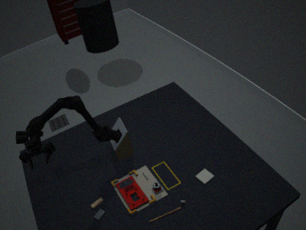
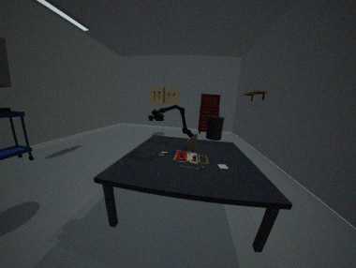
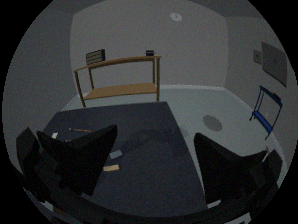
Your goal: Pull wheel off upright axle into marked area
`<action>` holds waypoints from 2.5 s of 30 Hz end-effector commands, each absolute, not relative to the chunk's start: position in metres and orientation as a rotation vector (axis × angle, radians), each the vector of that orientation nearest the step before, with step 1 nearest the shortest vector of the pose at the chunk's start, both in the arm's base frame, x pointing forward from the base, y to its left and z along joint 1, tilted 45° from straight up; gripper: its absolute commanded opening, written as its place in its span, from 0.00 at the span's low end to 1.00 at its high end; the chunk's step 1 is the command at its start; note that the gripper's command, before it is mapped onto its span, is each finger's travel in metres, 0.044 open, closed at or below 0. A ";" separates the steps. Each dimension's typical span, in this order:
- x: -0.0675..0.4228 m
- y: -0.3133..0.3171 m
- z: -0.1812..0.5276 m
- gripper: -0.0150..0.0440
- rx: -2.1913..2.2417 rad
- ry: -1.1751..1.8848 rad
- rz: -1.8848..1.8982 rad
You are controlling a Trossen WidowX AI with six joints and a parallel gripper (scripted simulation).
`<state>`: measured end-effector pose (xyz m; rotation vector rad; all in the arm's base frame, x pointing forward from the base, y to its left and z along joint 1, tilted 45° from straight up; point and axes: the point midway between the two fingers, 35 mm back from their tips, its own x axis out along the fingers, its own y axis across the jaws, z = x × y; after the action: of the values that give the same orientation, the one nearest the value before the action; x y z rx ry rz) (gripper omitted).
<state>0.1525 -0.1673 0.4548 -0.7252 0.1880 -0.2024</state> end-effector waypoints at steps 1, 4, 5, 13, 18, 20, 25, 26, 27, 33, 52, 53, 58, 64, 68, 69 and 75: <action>0.153 -0.169 0.454 0.89 -0.716 0.190 -0.201; 0.166 -0.186 0.439 0.76 -0.594 0.220 -0.184; 0.173 -0.193 0.432 0.76 -0.542 0.236 -0.176; 0.235 -0.220 0.367 0.76 -0.219 0.398 -0.087; 0.270 -0.214 0.331 0.76 -0.119 0.493 -0.023; 0.277 -0.214 0.321 0.76 -0.089 0.524 -0.019; 0.315 -0.205 0.271 0.76 0.042 0.700 -0.011; 0.323 -0.201 0.259 0.76 0.065 0.740 -0.012; 0.330 -0.197 0.248 0.76 0.085 0.781 -0.014; 0.367 -0.164 0.179 0.76 0.158 1.023 -0.045; 0.385 -0.021 -0.003 0.76 -0.235 1.577 -0.410; 0.383 -0.014 -0.010 0.76 -0.285 1.582 -0.437; 0.371 0.025 -0.041 0.76 -0.557 1.542 -0.557; 0.368 0.036 -0.049 0.76 -0.641 1.508 -0.586; 0.367 0.036 -0.049 0.76 -0.640 1.508 -0.586; 0.367 0.035 -0.050 0.76 -0.640 1.508 -0.586; 0.368 0.011 -0.075 0.76 -0.641 1.508 -0.585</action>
<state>0.3734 0.0294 -0.0579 -0.6248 1.4874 -0.5775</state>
